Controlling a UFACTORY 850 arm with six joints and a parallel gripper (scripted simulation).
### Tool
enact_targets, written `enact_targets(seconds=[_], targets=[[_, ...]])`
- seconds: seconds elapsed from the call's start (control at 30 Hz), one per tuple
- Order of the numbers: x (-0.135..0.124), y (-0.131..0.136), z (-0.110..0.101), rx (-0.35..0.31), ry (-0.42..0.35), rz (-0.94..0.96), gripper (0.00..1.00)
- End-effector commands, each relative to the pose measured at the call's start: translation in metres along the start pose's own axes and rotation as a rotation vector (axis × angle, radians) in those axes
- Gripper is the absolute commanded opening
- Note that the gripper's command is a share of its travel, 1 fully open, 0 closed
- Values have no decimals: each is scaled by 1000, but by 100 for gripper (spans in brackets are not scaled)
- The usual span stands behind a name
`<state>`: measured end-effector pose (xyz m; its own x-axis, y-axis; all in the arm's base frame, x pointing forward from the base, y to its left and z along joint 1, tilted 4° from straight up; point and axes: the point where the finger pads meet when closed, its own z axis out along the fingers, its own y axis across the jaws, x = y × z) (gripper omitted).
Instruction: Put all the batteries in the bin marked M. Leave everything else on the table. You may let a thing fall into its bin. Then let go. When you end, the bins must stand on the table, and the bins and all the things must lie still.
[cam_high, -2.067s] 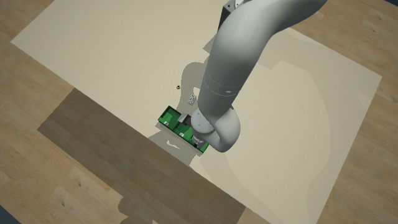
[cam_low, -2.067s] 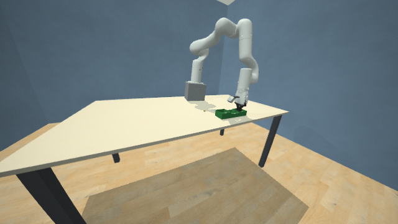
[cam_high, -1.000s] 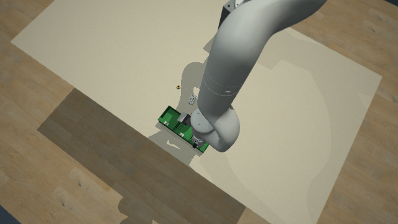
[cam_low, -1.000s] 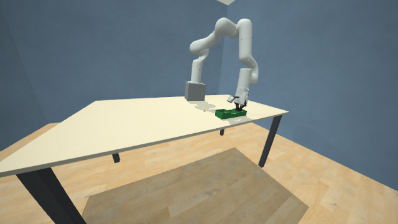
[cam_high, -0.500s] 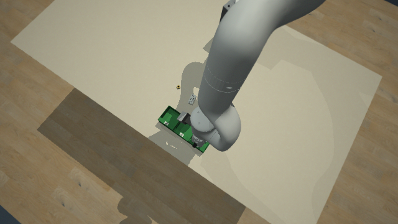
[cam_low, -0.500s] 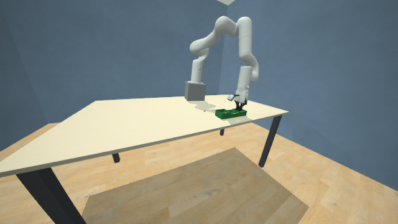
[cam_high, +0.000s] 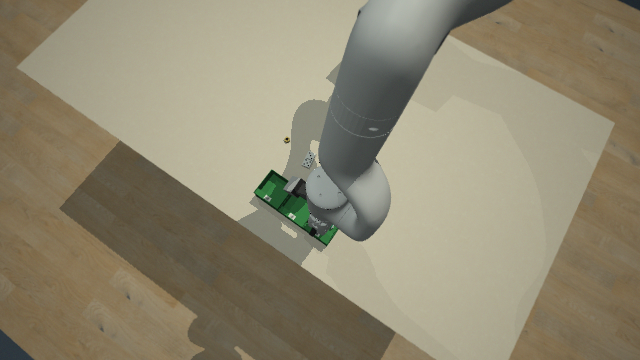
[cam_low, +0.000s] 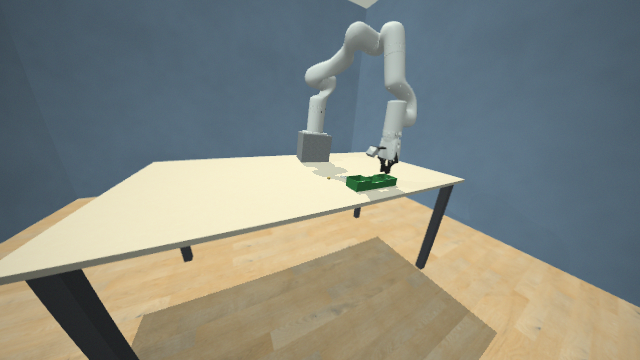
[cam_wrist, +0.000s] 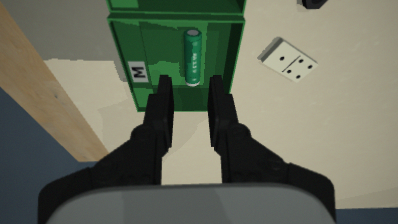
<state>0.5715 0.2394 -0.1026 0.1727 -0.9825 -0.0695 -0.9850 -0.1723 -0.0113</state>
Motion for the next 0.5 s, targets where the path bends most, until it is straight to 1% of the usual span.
enact_targets(seconds=[0.0,0.33,0.37,0.47], targets=[[0,-1,-13,2,0,0,28],[0,-1,-13,2,0,0,28],[0,-1,-17,2,0,0,100],[0,-1,-29,2,0,0,100]])
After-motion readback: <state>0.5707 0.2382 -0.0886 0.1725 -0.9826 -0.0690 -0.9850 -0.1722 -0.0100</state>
